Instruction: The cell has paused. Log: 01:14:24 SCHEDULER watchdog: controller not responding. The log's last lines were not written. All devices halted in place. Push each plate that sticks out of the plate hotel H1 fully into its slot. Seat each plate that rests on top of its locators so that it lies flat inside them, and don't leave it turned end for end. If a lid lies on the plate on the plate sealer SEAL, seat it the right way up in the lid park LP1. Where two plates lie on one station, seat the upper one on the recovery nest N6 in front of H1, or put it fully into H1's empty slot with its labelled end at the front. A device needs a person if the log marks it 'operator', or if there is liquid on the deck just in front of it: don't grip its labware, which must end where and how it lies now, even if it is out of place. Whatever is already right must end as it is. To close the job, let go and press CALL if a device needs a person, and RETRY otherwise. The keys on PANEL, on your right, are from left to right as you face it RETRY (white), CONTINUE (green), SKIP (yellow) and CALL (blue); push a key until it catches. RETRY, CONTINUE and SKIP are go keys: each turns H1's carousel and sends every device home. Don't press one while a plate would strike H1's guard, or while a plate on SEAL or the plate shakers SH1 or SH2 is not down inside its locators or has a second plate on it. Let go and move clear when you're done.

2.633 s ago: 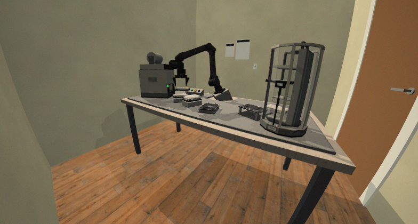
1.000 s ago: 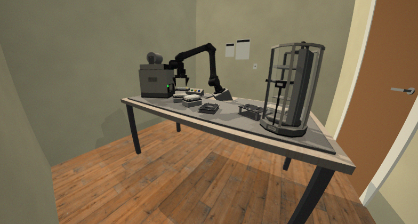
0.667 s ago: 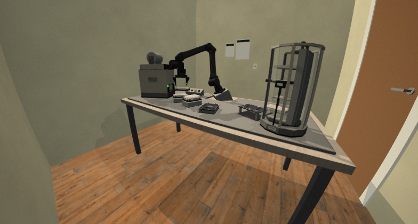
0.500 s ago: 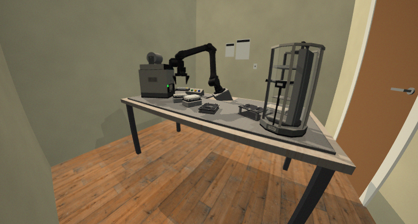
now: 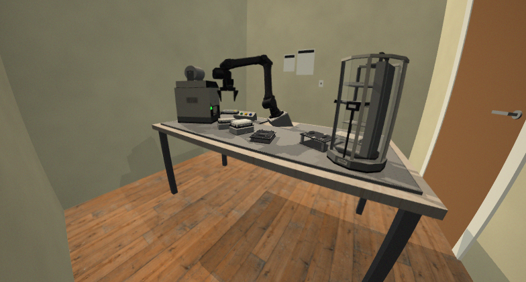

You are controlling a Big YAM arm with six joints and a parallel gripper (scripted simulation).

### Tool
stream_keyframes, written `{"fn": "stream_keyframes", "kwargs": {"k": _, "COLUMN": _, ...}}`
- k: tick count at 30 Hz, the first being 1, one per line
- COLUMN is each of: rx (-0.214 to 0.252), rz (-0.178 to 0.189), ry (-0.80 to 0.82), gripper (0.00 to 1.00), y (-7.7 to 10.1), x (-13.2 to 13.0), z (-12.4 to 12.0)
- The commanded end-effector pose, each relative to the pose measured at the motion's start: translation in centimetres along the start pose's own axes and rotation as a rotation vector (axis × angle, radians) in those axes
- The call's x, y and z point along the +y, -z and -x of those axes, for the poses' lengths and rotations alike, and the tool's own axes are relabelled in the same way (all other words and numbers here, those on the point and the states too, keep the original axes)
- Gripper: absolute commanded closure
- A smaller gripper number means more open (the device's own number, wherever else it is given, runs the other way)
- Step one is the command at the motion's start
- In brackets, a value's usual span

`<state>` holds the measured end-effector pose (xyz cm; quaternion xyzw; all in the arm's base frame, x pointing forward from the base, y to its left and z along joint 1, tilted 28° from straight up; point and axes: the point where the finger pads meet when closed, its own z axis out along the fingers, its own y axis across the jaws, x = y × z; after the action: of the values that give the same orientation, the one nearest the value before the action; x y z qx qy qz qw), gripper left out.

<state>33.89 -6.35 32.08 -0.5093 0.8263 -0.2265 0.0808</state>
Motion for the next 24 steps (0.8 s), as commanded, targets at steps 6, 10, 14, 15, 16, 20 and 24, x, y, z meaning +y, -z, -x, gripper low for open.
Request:
{"fn": "stream_keyframes", "kwargs": {"k": 6, "rx": -0.029, "rz": -0.063, "ry": -0.017, "gripper": 0.00, "y": 5.4, "x": -1.5, "z": 0.2}}
{"fn": "stream_keyframes", "kwargs": {"k": 10, "rx": -0.017, "rz": -0.034, "ry": -0.007, "gripper": 0.00, "y": 4.7, "x": -1.7, "z": 0.7}}
{"fn": "stream_keyframes", "kwargs": {"k": 14, "rx": -0.019, "rz": -0.037, "ry": -0.008, "gripper": 0.00, "y": 5.3, "x": -1.6, "z": 0.6}}
{"fn": "stream_keyframes", "kwargs": {"k": 15, "rx": -0.015, "rz": -0.029, "ry": -0.039, "gripper": 0.00, "y": 5.0, "x": -1.2, "z": 0.9}}
{"fn": "stream_keyframes", "kwargs": {"k": 16, "rx": -0.002, "rz": 0.000, "ry": -0.063, "gripper": 0.00, "y": 3.8, "x": -0.1, "z": 1.2}}
{"fn": "stream_keyframes", "kwargs": {"k": 20, "rx": 0.008, "rz": 0.016, "ry": -0.190, "gripper": 0.00, "y": 3.1, "x": 1.2, "z": 2.3}}
{"fn": "stream_keyframes", "kwargs": {"k": 24, "rx": 0.010, "rz": 0.014, "ry": -0.322, "gripper": 0.00, "y": 3.1, "x": 1.8, "z": 3.5}}
